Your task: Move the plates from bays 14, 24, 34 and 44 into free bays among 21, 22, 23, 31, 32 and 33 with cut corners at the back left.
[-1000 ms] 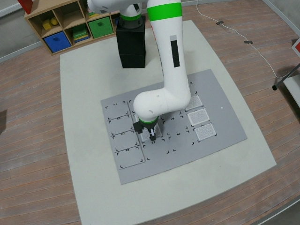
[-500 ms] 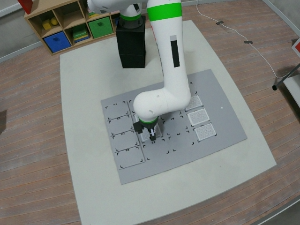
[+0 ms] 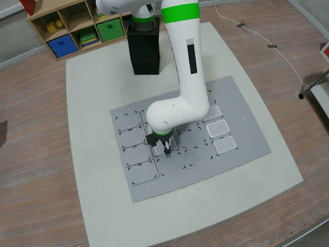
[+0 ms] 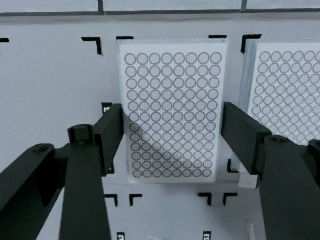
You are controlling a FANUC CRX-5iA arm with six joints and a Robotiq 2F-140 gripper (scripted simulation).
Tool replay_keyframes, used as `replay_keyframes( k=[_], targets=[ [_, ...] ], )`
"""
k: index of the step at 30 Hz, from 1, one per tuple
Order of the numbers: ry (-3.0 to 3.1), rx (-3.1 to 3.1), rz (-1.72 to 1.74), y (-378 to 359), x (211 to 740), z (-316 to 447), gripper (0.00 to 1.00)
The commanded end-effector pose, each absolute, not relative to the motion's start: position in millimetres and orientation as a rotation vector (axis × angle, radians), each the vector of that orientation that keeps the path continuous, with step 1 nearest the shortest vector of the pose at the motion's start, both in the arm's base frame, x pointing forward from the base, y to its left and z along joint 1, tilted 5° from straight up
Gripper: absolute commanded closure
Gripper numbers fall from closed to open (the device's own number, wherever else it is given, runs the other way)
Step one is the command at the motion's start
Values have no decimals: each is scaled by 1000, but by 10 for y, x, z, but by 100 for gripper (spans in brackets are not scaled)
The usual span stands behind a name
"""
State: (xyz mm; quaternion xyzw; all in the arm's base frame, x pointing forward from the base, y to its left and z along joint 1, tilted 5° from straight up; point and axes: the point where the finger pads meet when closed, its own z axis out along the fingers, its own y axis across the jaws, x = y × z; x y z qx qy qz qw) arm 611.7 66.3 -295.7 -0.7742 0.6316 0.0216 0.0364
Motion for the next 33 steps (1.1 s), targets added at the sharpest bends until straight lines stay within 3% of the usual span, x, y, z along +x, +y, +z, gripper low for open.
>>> replay_keyframes(
  k=[1, 33],
  targets=[
    [1938, -2376, 64, 663, 6128, -2946, 90],
    [1938, -2376, 64, 667, 6129, -2999, 90]
  ],
)
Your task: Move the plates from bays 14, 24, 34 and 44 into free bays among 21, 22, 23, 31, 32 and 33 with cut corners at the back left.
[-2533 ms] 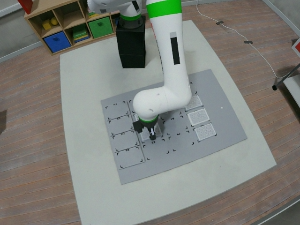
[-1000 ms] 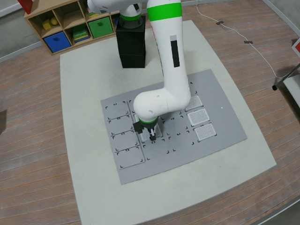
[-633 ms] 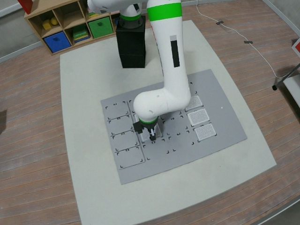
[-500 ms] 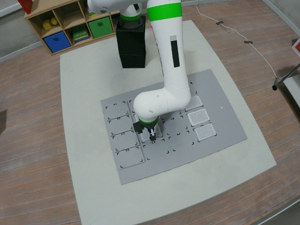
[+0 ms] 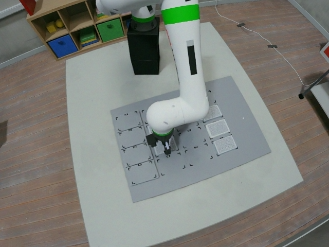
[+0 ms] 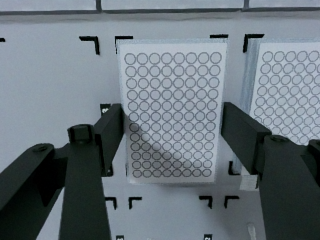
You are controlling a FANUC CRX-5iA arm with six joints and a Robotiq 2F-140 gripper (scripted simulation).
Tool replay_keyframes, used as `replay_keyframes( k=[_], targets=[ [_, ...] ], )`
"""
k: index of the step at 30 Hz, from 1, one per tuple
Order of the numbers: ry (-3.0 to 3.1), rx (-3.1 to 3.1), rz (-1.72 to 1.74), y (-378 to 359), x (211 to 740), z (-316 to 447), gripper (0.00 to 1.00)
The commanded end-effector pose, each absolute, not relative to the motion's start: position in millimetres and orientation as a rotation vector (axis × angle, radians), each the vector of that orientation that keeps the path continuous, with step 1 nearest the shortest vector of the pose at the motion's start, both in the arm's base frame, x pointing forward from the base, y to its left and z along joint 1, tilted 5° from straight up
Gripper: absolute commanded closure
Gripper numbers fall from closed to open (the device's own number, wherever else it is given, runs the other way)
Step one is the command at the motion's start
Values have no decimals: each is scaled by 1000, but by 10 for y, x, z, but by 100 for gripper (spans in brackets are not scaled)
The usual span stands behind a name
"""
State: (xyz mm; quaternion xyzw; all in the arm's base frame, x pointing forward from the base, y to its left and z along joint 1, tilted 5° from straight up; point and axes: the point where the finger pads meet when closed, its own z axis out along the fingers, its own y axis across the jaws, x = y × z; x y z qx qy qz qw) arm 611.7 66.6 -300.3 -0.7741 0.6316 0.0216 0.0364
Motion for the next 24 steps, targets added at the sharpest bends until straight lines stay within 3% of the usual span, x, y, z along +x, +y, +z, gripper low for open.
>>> replay_keyframes(
  k=[1, 24],
  targets=[
    [1938, -2376, 64, 667, 6129, -3002, 90],
    [1938, -2376, 64, 671, 6130, -3045, 90]
  ],
)
